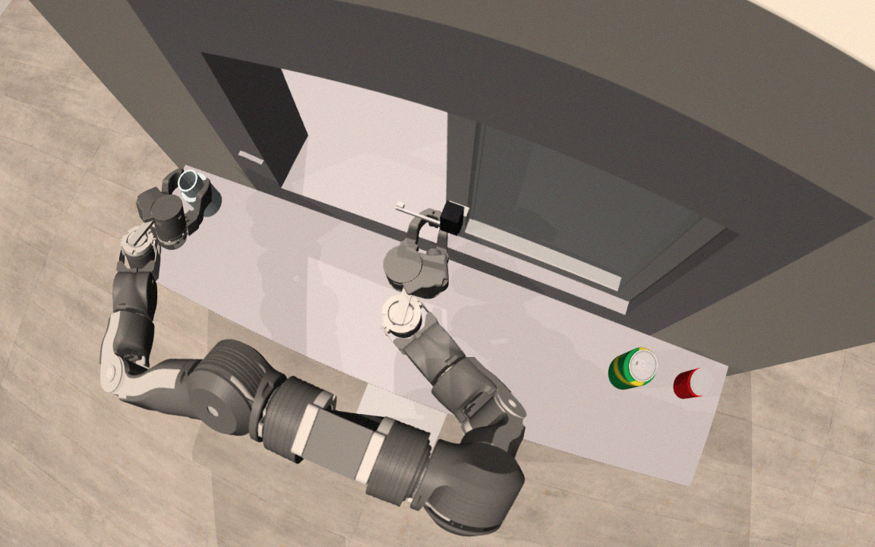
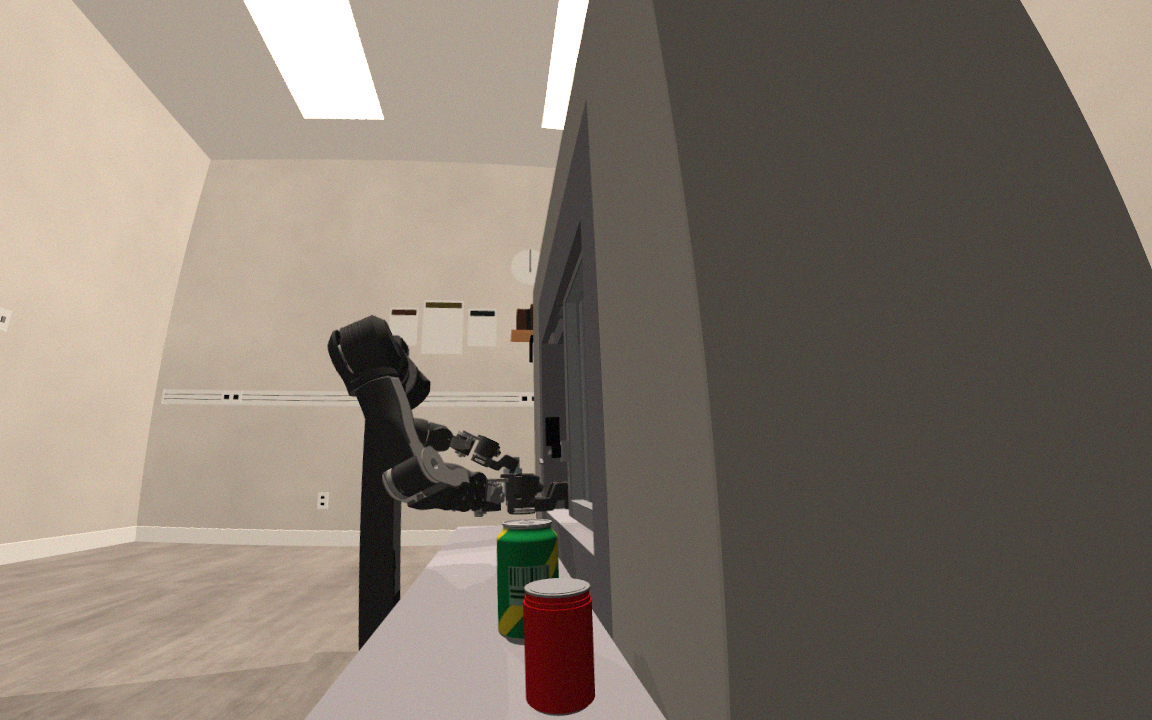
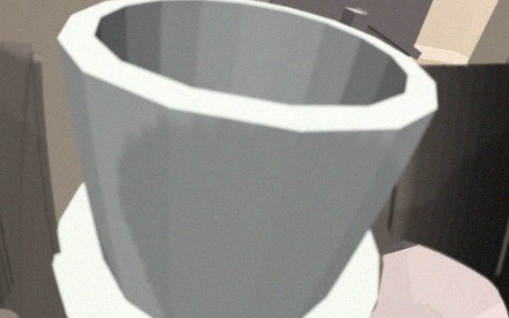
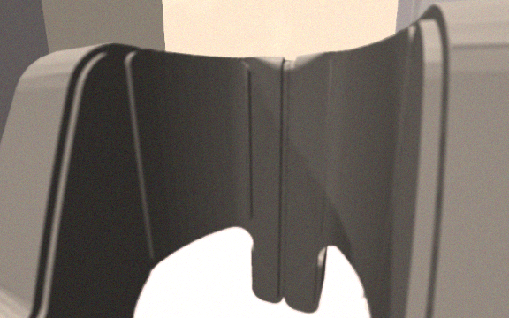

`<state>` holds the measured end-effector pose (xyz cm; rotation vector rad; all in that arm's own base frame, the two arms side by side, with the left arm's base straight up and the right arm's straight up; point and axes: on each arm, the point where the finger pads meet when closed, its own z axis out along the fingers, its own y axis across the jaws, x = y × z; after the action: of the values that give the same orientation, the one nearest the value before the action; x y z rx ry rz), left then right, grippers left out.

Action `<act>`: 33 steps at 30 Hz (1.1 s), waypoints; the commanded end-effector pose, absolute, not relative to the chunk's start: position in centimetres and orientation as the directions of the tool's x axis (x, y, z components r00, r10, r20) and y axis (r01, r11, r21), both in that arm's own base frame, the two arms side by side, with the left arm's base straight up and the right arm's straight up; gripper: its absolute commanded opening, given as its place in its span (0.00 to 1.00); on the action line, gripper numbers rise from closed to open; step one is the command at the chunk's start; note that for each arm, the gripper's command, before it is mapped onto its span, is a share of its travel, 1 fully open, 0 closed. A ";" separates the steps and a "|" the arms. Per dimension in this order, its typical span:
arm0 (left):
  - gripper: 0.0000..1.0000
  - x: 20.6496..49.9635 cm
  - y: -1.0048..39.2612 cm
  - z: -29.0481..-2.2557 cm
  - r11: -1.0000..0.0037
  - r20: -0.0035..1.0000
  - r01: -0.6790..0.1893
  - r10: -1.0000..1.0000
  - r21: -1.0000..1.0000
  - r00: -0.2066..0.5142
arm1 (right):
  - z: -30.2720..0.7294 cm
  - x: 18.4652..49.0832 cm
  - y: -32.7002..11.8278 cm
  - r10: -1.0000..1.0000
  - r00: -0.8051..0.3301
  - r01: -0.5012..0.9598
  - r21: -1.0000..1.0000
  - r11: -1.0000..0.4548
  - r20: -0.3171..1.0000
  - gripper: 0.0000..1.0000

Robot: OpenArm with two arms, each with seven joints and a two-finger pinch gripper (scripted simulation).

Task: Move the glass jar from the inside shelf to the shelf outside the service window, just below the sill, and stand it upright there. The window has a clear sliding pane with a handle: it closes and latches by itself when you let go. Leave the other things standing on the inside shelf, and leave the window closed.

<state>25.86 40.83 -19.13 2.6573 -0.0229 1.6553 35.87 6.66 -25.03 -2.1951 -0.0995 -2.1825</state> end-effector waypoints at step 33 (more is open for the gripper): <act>0.00 26.0 35.2 -19.3 -1.000 0.903 -0.003 -0.010 -0.010 0.430 | -24.8 36.0 6.5 0.013 0.002 0.072 0.013 -0.997 1.000 0.00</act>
<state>25.85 35.23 -19.58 2.6631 -0.0128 1.6624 35.87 6.66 -25.03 -2.1951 -0.0995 -2.1826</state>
